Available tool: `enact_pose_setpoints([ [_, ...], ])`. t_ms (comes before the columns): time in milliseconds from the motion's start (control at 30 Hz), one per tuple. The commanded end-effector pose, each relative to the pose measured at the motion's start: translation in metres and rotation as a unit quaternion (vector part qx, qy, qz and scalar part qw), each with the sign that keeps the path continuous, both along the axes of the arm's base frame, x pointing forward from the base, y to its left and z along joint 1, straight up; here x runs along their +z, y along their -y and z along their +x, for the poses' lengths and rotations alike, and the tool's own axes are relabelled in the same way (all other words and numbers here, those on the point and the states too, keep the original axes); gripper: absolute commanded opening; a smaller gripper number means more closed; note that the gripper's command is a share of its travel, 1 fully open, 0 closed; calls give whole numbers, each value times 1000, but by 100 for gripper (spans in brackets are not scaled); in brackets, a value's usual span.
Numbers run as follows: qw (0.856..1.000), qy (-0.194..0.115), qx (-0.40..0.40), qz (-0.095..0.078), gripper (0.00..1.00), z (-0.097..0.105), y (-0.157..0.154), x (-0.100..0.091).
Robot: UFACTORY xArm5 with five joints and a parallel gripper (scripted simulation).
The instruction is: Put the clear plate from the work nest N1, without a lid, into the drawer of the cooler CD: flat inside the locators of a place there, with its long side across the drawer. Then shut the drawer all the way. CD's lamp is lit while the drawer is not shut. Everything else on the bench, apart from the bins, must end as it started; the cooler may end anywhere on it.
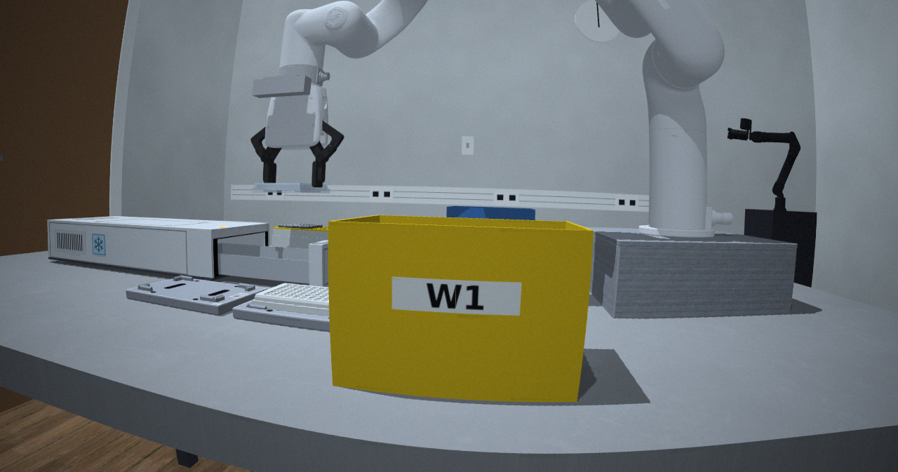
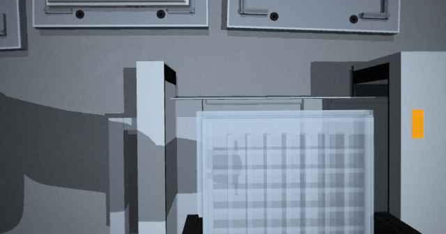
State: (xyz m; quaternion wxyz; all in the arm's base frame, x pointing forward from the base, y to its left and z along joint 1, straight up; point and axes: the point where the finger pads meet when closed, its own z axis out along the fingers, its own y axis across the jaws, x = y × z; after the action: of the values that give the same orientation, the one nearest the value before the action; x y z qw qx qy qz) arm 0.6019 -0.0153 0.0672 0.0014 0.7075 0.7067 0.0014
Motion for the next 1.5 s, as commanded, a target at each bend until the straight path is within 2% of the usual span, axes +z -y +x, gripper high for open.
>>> enact_pose_setpoints([
  [0, 1000, 3, 0, 1, 0, 2, 0, -1],
  [1467, 1000, 3, 0, 1, 0, 3, -2, -67],
])
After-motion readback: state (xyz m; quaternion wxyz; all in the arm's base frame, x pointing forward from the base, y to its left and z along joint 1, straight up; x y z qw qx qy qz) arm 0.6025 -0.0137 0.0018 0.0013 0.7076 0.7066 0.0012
